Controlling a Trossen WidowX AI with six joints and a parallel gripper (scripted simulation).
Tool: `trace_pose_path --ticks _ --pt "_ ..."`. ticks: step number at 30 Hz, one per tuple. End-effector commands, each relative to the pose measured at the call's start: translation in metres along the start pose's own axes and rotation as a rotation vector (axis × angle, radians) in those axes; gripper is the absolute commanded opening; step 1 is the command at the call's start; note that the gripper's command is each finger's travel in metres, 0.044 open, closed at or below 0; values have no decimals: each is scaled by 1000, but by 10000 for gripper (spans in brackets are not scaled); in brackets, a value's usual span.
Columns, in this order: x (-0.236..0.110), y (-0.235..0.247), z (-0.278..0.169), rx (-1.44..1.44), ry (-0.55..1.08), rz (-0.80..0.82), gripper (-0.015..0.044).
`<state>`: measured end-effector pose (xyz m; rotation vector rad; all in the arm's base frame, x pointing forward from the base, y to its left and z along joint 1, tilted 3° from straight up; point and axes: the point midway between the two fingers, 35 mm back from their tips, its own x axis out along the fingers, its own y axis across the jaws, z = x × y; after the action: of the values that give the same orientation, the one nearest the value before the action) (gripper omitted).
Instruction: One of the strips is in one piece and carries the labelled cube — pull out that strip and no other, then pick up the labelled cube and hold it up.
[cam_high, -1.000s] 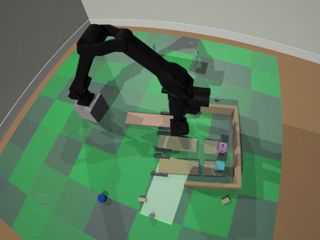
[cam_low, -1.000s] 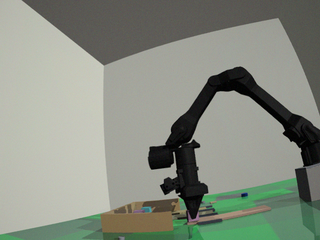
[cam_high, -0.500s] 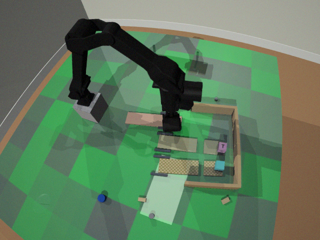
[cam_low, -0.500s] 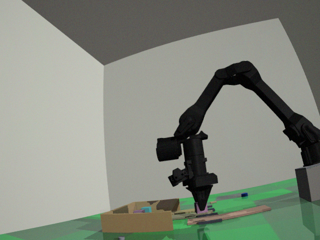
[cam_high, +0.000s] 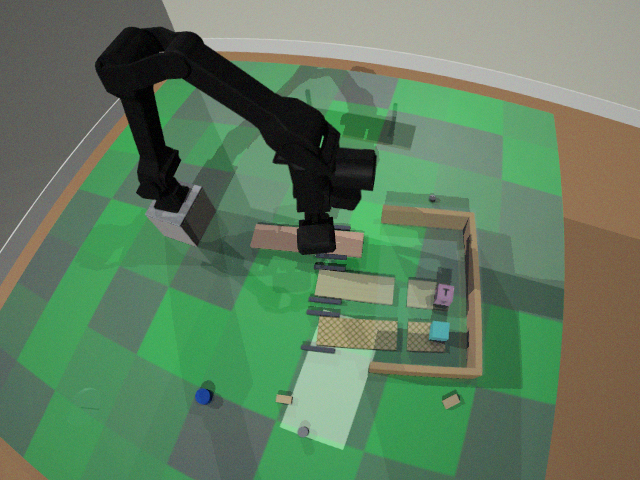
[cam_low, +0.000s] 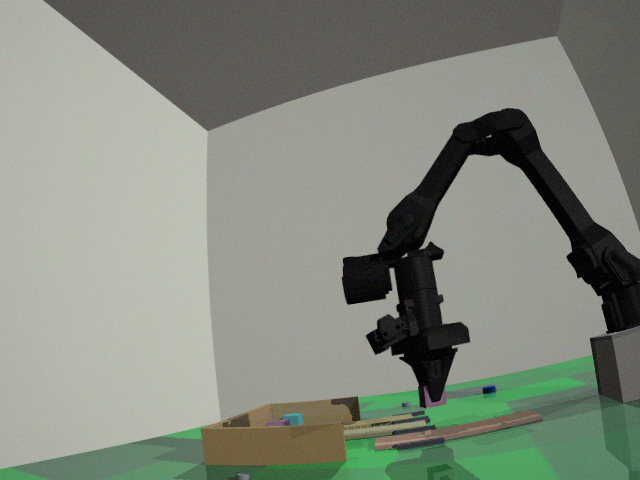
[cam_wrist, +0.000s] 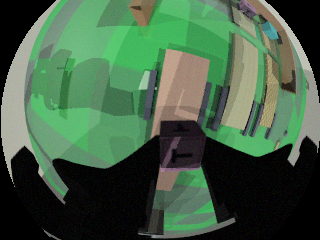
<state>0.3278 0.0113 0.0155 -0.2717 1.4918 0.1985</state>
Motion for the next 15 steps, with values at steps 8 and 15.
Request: trace_pose_path --ticks 8,15 --pt "-10 6 -22 5 0 -4 0" --pt "-36 6 -22 5 0 -4 0"
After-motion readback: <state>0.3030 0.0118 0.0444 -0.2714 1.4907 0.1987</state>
